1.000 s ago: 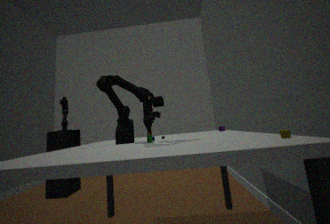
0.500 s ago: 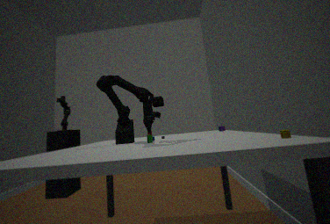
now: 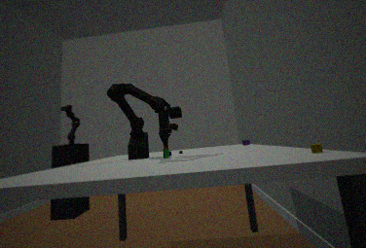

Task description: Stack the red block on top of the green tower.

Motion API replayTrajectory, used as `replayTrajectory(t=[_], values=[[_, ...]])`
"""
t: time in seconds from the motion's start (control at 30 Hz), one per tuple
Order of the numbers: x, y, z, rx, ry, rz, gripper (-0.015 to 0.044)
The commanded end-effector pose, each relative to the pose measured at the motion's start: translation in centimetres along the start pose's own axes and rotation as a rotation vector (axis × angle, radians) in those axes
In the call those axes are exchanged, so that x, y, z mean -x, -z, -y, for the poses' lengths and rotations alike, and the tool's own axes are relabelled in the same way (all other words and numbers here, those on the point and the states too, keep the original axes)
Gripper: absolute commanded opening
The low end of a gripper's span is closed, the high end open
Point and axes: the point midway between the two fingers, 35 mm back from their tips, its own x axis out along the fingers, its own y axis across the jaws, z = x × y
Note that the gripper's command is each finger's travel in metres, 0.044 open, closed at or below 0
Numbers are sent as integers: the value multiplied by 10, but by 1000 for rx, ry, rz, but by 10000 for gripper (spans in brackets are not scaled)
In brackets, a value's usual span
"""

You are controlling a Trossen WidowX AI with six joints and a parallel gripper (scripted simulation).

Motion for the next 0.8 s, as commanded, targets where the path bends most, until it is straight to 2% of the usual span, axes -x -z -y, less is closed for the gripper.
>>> replayTrajectory(t=[0.0,0.1,0.77], values=[[0,0,0,-1,1,0,367],[0,0,0,-1,1,0,440],[0,0,0,-1,1,0,440]])
